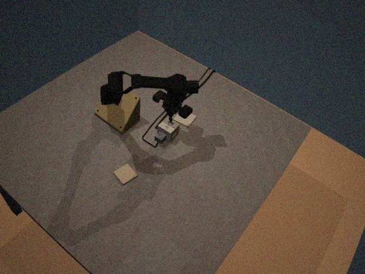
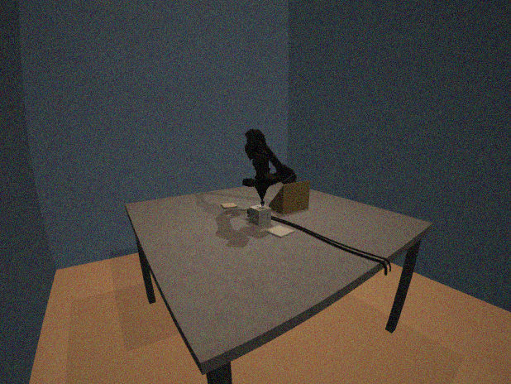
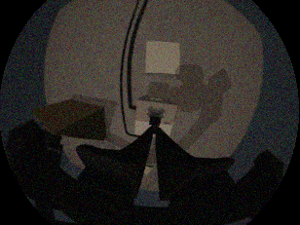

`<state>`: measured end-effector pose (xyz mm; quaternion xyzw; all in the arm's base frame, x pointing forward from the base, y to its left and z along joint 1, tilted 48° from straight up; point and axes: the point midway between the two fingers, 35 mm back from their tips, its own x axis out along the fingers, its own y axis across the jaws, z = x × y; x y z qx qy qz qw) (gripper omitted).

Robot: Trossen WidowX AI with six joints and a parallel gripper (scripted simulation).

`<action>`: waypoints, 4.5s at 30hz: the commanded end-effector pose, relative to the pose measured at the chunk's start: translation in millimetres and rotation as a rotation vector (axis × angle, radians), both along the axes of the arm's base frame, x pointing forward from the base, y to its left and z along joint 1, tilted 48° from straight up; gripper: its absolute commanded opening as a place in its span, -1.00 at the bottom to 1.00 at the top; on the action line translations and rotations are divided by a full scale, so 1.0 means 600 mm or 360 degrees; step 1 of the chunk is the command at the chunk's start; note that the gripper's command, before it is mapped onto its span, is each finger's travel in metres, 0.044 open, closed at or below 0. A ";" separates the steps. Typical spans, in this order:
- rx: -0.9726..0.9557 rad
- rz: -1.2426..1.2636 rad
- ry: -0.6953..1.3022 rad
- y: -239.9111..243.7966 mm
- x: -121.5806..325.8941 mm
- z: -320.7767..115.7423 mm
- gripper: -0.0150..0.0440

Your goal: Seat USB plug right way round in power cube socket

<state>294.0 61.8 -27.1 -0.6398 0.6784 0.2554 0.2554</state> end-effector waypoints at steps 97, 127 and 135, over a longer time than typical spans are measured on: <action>-0.0159 -0.2119 -0.2320 0.015 0.001 0.013 -0.49; -0.0223 -0.2960 -0.3241 0.015 0.001 0.013 -0.49; -0.0240 -0.3185 -0.3487 0.015 0.001 0.013 -0.49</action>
